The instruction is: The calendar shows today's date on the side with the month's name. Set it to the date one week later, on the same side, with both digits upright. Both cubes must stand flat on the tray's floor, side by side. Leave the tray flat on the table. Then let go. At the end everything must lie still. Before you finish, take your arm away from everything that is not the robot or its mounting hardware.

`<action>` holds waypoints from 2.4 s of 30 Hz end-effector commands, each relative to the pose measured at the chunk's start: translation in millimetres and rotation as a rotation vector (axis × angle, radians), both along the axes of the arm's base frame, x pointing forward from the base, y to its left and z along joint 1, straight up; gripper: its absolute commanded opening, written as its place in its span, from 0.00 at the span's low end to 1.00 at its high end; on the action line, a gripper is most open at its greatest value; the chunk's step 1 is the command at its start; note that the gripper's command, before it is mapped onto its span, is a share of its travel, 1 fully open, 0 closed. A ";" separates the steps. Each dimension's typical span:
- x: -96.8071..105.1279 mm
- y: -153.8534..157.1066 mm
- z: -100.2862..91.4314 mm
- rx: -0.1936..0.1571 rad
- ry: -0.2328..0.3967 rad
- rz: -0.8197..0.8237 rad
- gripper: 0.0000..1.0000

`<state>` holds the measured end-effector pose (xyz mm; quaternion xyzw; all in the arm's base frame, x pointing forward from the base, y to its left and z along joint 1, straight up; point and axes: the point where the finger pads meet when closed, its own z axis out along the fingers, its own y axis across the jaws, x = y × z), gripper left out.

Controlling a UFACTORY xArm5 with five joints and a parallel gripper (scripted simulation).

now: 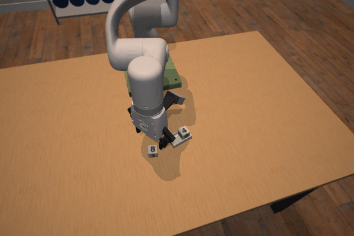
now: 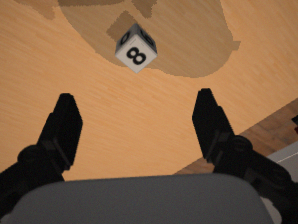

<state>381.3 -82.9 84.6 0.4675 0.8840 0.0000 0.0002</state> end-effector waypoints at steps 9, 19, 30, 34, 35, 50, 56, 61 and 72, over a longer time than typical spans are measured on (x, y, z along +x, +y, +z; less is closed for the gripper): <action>0.9 0.1 -1.5 -0.002 -0.003 0.405 1.00; 0.7 0.3 -3.5 -0.002 -0.003 0.697 1.00; 0.6 0.4 -3.9 -0.002 -0.003 0.757 0.49; 0.6 0.4 -3.9 -0.002 -0.003 0.757 0.49; 0.6 0.4 -3.9 -0.002 -0.003 0.757 0.49; 0.6 0.4 -3.9 -0.002 -0.003 0.757 0.49; 0.6 0.4 -3.9 -0.002 -0.003 0.757 0.49; 0.6 0.4 -3.9 -0.002 -0.003 0.757 0.49; 0.6 0.3 -6.3 -0.002 -0.003 0.757 0.49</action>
